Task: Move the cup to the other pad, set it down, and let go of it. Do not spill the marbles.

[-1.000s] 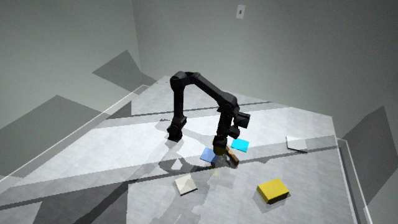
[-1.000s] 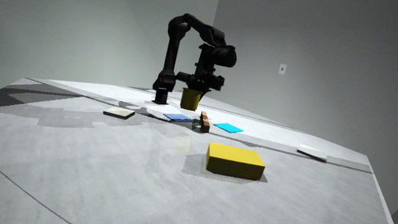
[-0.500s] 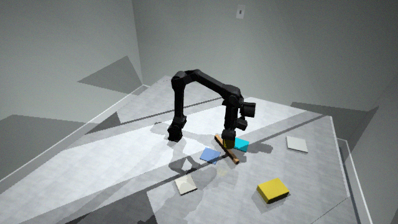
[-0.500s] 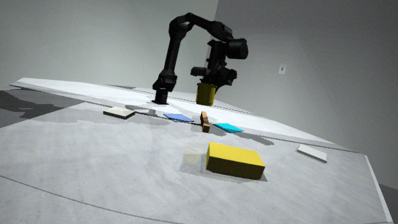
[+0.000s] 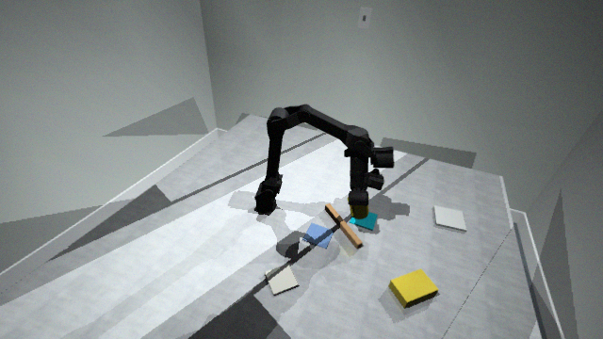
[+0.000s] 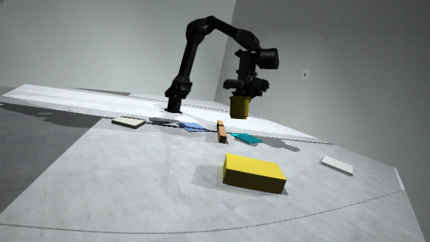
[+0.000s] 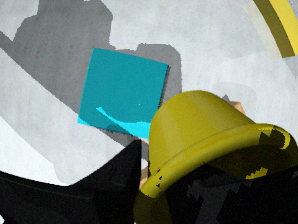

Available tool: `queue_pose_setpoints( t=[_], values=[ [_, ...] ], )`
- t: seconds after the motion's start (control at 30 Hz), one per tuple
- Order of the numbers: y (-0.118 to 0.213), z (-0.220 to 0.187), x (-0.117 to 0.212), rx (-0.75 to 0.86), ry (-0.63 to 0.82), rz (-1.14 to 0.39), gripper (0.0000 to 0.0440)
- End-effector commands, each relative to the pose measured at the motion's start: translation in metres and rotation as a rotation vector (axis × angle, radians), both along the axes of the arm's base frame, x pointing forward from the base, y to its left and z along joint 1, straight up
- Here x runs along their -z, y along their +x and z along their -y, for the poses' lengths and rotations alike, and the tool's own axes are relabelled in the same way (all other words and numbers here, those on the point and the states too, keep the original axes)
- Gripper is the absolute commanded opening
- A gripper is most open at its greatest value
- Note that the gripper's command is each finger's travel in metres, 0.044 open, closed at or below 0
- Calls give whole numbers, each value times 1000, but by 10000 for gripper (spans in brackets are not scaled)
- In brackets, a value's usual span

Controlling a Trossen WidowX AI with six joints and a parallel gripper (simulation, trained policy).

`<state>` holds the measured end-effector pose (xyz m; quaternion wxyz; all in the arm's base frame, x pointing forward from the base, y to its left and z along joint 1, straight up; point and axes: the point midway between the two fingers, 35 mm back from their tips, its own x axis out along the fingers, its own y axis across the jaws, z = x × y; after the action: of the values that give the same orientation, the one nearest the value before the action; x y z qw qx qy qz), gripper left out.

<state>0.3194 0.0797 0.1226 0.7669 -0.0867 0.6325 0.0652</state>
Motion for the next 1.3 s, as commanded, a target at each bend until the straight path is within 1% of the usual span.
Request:
queue_pose_setpoints(
  t=[0.0,0.23,0.37,0.73,0.77,0.87,0.9,1.13,1.27],
  values=[
    [4,-12,7,-6,1,5,0],
    [7,-36,19,-22,11,22,1],
    [7,-45,28,-22,12,23,8],
    [5,-49,55,-4,5,23,70],
    [5,-49,56,-2,9,27,82],
    [10,-51,51,4,31,52,142],
    [11,-52,49,7,40,59,151],
    [16,-53,36,9,77,103,143],
    [13,-52,30,12,92,109,150]
  ],
)
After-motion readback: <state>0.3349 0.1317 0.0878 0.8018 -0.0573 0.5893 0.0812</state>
